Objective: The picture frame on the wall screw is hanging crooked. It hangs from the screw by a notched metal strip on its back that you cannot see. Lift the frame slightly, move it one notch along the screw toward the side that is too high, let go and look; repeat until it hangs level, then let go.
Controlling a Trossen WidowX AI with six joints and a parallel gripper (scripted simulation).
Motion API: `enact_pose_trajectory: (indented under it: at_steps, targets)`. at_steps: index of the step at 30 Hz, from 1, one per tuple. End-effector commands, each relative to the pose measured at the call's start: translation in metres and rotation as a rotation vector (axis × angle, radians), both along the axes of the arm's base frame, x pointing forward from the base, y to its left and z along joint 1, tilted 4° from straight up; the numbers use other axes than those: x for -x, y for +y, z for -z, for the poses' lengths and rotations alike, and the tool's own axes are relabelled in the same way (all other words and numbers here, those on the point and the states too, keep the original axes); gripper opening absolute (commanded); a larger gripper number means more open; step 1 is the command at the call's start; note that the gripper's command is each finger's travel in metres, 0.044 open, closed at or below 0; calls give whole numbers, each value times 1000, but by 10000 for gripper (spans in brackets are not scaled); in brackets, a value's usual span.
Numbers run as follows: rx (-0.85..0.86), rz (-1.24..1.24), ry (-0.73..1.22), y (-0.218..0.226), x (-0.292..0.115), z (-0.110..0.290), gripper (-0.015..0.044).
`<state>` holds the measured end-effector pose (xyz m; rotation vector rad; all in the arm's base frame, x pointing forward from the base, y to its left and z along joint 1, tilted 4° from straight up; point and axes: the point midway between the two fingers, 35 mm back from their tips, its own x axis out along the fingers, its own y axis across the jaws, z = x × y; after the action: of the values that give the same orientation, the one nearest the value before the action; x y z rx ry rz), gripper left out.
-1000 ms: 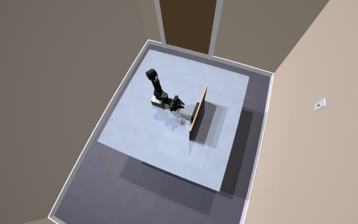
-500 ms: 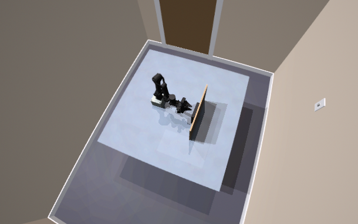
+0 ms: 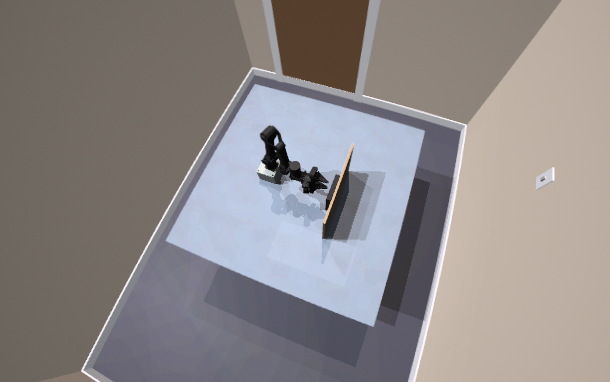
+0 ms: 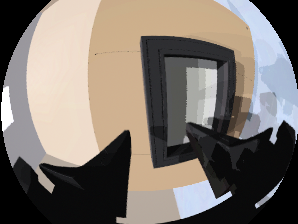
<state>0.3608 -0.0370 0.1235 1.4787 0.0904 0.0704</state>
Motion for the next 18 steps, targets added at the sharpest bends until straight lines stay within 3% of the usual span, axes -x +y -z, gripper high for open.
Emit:
enact_pose_trajectory:
  at_steps: [1,18]
  targets:
    - [-4,3,2,0,-6,0,260]
    - [-4,3,-1,3,-33,0,260]
